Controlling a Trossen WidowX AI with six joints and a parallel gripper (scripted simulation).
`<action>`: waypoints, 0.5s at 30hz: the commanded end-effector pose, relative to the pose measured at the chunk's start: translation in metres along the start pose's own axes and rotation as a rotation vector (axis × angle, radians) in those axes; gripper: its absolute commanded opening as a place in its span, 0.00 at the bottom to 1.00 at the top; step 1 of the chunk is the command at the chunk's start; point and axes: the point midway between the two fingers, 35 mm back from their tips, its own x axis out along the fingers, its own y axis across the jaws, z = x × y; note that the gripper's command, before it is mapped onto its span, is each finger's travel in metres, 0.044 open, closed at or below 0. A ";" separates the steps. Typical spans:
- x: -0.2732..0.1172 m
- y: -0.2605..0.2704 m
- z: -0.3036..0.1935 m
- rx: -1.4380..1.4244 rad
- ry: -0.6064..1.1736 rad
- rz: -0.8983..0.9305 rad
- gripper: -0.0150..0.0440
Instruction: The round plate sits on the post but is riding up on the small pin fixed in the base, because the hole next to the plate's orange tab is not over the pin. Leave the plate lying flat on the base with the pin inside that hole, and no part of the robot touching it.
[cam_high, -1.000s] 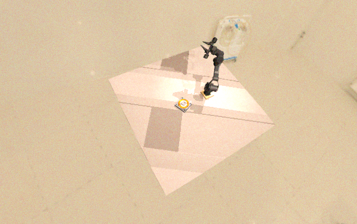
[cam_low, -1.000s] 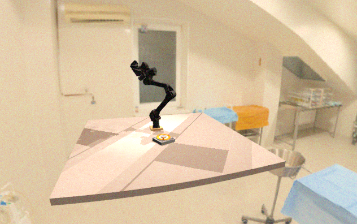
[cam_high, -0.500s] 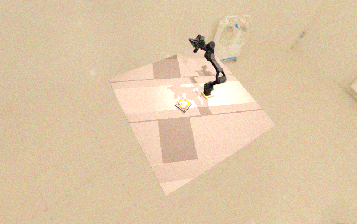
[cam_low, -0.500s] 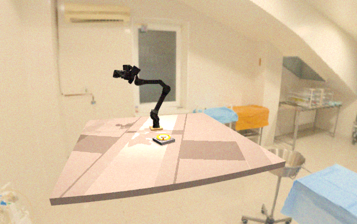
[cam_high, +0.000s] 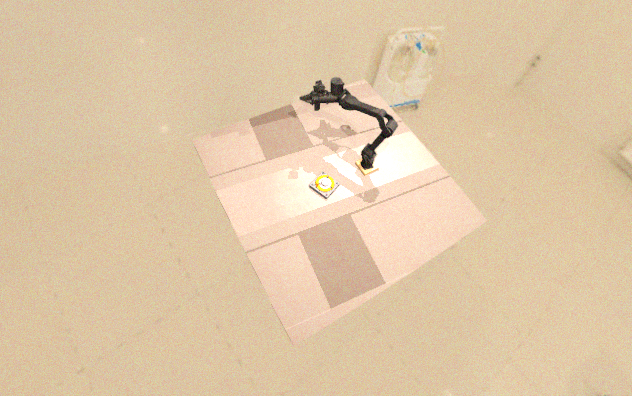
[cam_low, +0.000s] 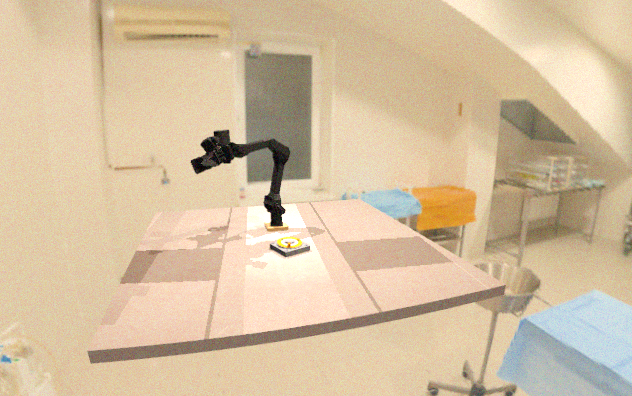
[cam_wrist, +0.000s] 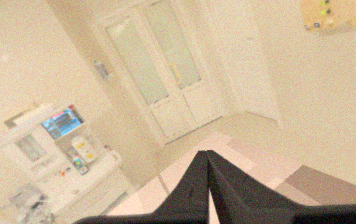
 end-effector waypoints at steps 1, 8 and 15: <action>0.022 0.015 -0.031 0.026 0.117 0.004 0.25; 0.059 0.073 -0.132 0.028 0.489 0.033 0.25; 0.046 0.143 -0.242 -0.124 0.912 0.065 0.25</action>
